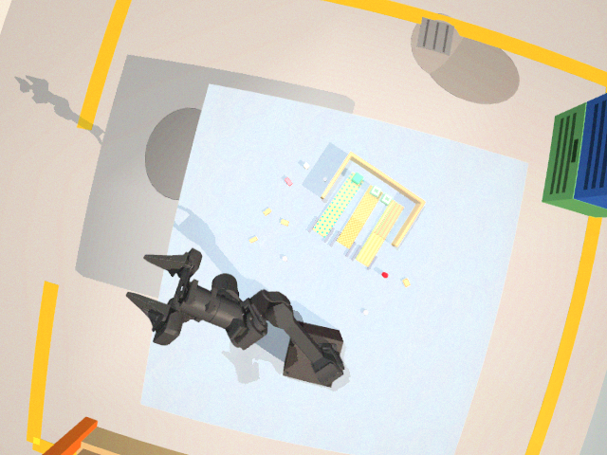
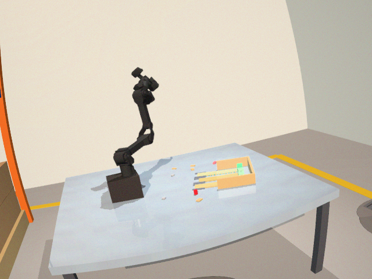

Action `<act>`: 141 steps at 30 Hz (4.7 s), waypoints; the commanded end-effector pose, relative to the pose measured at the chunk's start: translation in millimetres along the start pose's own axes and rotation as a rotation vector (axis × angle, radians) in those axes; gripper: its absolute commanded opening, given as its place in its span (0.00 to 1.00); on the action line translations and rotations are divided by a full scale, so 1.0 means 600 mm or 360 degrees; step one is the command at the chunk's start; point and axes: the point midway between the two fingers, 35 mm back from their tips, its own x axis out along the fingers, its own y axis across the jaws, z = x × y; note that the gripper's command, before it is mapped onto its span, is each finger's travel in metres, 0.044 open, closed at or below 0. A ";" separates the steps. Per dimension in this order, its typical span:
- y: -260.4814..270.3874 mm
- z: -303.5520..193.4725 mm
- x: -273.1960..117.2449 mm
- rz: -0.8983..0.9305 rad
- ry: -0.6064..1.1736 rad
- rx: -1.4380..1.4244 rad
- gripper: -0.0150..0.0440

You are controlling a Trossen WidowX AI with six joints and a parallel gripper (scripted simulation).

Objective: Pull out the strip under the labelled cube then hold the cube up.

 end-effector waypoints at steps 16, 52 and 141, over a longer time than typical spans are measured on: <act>-0.354 0.049 -0.124 -0.0855 0.0117 -0.0099 0.93; -0.401 -0.353 -0.777 -0.2013 0.1727 0.0980 0.93; 0.651 -0.119 -0.853 0.1382 0.4489 0.2744 0.25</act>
